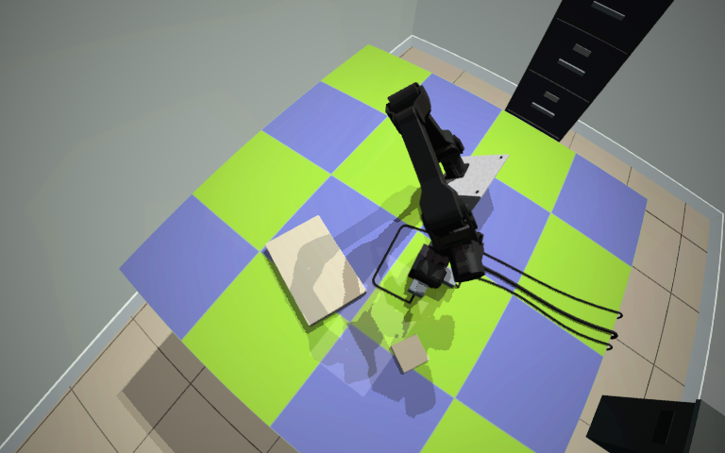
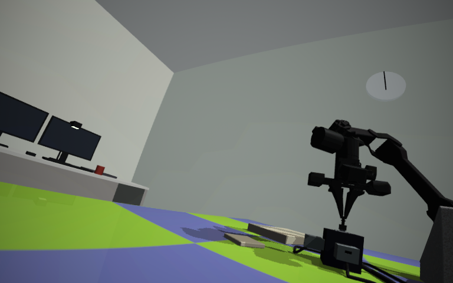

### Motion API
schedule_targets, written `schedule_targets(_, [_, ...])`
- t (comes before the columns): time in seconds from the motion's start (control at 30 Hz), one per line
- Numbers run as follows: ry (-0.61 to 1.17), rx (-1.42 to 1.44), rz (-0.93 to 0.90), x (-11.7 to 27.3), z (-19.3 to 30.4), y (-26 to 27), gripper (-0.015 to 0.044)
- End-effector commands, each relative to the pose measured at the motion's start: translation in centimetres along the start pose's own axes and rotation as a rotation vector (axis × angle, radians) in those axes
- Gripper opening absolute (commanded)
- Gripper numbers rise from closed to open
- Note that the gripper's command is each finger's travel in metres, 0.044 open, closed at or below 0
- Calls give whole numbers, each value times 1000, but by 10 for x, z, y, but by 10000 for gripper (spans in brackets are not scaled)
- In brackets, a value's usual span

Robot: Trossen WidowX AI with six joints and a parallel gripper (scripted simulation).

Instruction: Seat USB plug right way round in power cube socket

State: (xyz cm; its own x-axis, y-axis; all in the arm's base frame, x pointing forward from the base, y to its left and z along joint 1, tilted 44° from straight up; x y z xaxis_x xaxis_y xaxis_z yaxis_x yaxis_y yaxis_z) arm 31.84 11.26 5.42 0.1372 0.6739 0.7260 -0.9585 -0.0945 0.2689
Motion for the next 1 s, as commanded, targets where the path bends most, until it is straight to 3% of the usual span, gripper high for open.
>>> schedule_targets(0.0, [3, 6, 2, -1, 0, 0, 0])
schedule_targets(0.97, [3, 6, 2, -5, 0, 0, 0])
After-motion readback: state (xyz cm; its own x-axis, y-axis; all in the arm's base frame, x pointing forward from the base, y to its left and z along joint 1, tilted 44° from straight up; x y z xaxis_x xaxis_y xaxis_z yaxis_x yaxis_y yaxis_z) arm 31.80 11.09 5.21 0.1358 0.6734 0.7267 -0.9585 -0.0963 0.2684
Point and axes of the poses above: the point midway between the two fingers, 35 mm back from their tips, its own x axis back along the fingers, its own y axis across the jaws, z = x × y, the point moved 9 cm from there along x, back along the fingers, and after that the axes turned 14 degrees about x, right-handed, at the moved point
